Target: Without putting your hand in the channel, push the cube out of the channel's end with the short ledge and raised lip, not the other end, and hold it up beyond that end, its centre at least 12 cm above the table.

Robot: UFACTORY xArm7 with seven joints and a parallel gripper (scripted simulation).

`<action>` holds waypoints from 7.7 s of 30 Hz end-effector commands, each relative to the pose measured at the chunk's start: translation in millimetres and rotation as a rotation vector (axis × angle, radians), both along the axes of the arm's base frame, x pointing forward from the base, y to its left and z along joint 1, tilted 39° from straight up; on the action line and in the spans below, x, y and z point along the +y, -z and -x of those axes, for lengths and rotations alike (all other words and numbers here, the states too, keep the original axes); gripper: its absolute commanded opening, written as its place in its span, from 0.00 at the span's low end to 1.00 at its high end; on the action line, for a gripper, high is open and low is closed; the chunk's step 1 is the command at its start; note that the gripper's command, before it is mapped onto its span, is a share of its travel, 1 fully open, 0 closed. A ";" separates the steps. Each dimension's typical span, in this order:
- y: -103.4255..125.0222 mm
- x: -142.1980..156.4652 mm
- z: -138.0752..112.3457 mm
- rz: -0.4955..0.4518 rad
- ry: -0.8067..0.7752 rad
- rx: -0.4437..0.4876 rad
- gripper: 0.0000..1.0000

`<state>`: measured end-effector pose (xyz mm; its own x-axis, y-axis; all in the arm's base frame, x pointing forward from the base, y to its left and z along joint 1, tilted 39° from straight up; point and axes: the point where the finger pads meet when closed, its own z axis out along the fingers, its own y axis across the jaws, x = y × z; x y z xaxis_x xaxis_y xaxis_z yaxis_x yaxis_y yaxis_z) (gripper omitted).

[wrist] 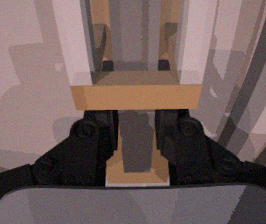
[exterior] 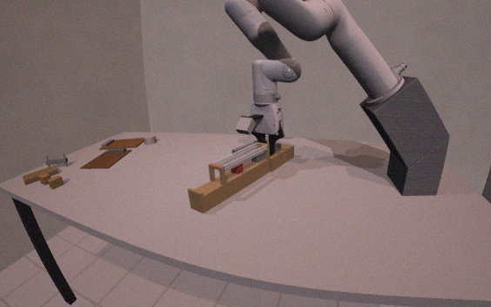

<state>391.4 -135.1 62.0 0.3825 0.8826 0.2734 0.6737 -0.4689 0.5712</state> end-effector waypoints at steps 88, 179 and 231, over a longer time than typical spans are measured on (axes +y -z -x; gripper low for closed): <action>-105.5 -89.6 -17.7 -0.037 0.033 -0.098 0.38; -32.9 -190.3 -102.3 -0.051 0.064 -0.004 0.38; -43.9 -189.8 -93.3 -0.051 0.064 -0.004 0.00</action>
